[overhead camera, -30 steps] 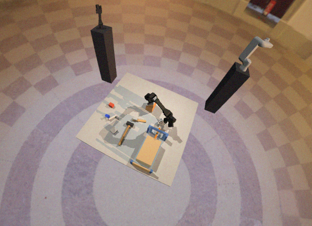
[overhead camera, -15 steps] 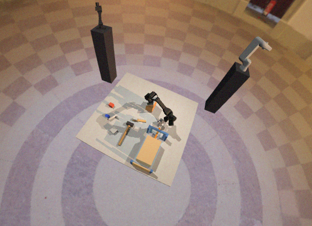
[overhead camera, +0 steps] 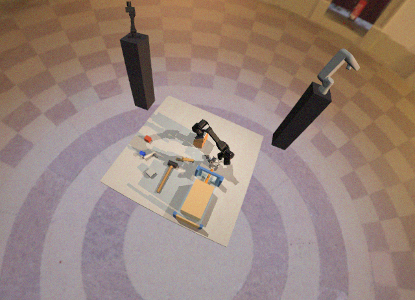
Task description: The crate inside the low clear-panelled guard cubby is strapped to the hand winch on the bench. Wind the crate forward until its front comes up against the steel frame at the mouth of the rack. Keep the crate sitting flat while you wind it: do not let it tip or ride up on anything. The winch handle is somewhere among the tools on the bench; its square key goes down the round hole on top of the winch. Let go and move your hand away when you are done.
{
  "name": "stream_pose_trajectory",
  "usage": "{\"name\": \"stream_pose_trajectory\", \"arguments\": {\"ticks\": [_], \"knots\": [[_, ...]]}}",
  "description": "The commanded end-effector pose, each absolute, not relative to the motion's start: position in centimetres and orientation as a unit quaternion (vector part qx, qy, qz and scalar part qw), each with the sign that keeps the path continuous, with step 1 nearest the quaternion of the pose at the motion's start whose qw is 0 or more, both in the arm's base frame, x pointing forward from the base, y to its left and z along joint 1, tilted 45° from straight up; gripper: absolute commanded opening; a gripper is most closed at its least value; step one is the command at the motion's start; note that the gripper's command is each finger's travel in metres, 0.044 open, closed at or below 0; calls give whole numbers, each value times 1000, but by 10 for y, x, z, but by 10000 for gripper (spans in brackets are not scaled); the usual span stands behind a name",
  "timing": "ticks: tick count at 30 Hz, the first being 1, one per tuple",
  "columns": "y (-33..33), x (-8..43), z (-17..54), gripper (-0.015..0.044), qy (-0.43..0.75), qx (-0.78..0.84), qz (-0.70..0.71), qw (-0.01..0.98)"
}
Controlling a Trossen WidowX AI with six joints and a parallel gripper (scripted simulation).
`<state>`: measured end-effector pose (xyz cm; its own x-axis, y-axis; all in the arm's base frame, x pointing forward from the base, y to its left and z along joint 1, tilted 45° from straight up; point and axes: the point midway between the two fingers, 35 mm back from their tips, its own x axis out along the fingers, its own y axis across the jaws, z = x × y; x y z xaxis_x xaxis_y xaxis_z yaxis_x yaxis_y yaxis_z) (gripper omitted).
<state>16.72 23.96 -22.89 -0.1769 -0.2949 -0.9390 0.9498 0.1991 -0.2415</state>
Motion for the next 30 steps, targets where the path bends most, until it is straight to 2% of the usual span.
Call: {"name": "stream_pose_trajectory", "arguments": {"ticks": [1,30], "knots": [[228,143,-222,0,538,281,-568,556],[213,121,-206,0,538,280,-569,555]]}}
